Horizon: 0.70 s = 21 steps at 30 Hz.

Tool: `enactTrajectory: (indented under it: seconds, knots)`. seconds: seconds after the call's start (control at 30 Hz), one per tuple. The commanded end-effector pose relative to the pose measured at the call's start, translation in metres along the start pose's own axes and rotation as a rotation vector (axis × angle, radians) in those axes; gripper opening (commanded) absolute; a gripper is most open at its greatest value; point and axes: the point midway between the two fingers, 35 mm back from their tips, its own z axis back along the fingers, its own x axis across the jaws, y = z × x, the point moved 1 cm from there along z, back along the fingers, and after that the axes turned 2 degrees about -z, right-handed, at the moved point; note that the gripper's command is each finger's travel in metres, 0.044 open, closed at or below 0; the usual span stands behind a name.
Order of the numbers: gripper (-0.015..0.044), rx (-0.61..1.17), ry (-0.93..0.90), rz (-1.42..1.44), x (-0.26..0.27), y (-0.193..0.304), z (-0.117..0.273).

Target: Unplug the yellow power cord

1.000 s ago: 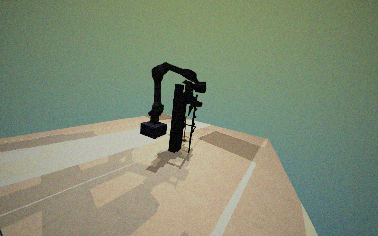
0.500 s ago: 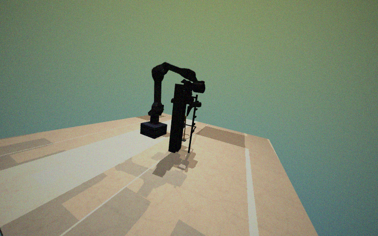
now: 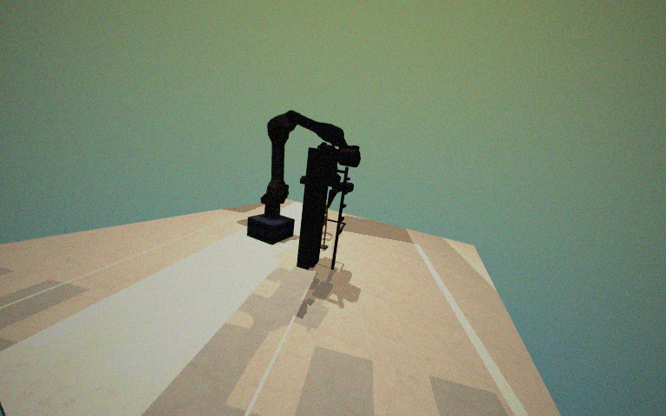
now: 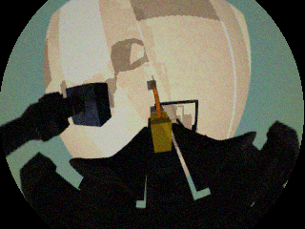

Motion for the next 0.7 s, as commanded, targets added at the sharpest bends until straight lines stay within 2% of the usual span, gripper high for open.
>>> enactTrajectory:
  seconds: [0.0,0.07,0.33,0.67]
  knots:
    - [0.0107,0.000,0.001,0.000,0.000,0.000,0.000]
    - [0.0055,0.000,0.001,0.000,0.000,0.000,0.000]
    - [0.0002,0.000,0.001,0.000,0.000,0.000,0.000]
    - [0.0000,0.000,0.001,0.001,-0.001,-0.012,0.000]
